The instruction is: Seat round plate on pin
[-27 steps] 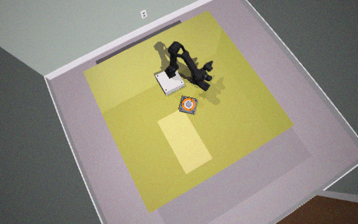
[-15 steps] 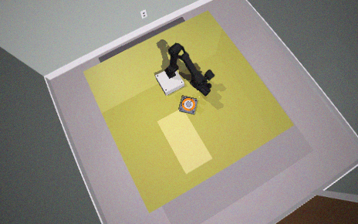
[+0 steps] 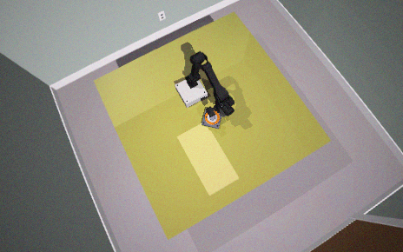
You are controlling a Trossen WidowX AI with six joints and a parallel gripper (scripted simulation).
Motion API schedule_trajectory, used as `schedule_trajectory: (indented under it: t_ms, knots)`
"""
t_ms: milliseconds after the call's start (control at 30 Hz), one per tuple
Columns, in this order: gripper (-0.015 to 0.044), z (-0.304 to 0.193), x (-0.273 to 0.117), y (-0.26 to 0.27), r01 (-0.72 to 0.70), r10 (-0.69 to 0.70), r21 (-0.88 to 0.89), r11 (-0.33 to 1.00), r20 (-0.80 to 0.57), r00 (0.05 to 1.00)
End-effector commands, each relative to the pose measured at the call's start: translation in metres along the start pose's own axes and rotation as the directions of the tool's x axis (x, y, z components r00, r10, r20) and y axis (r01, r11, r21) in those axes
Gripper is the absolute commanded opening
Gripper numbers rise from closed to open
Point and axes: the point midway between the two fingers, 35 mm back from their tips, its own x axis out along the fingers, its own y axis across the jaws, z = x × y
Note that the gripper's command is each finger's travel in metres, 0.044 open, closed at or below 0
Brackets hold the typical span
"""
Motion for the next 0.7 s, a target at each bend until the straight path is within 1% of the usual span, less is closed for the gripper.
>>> schedule_trajectory:
  t_ms: [0, 167, 433, 667]
  knots:
    - [0.0, 0.0, 0.001, -0.009, 0.054, -0.054, -0.007, 0.999, -0.006, 0.999]
    - [0.0, 0.001, 0.005, -0.009, 0.054, -0.054, -0.007, 0.999, -0.006, 0.999]
    - [0.0, 0.0, 0.047, -0.011, 0.054, -0.054, -0.007, 0.999, -0.006, 0.999]
    - [0.0, -0.002, 0.049, -0.012, 0.054, -0.054, -0.007, 0.999, -0.006, 0.999]
